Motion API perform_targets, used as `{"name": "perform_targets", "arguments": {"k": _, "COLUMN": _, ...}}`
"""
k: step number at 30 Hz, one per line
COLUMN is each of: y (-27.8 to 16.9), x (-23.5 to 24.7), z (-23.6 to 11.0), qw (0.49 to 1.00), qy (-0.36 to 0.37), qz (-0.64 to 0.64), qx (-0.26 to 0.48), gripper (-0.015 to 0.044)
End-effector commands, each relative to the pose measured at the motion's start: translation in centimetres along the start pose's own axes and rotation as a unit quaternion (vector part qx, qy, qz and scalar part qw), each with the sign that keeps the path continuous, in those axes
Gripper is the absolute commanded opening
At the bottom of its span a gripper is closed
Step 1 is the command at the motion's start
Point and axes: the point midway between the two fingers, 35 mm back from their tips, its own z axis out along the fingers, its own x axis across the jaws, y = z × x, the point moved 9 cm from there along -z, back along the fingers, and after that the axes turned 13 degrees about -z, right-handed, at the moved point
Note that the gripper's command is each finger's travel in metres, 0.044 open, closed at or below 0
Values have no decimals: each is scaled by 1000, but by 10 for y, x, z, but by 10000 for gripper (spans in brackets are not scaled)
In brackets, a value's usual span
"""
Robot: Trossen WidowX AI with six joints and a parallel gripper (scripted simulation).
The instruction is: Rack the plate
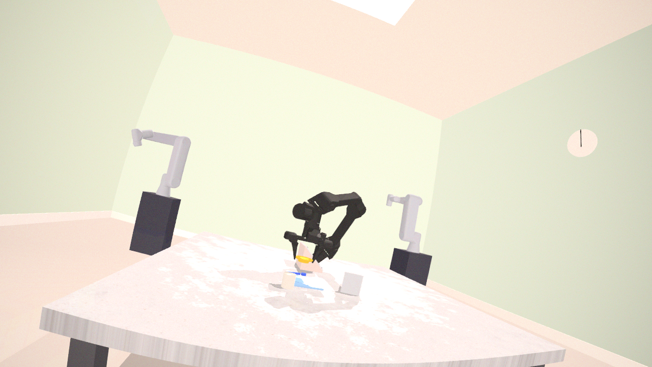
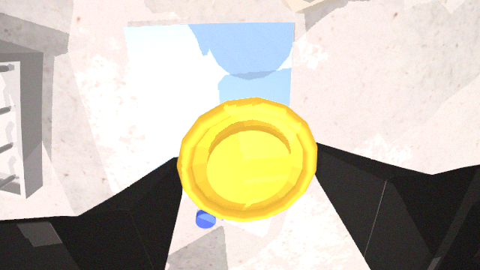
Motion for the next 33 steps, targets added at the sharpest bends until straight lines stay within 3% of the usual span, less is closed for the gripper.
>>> {"name": "perform_targets", "arguments": {"k": 1, "y": 0, "x": -1, "z": -16, "qw": 1000, "qy": -2, "qz": -1, "qx": 0, "gripper": 0}}
{"name": "perform_targets", "arguments": {"k": 20, "y": 4, "x": -2, "z": -69, "qw": 1000, "qy": 6, "qz": 6, "qx": 3, "gripper": 0}}
{"name": "perform_targets", "arguments": {"k": 33, "y": 20, "x": 59, "z": -80, "qw": 976, "qy": -11, "qz": 216, "qx": 0, "gripper": 0}}
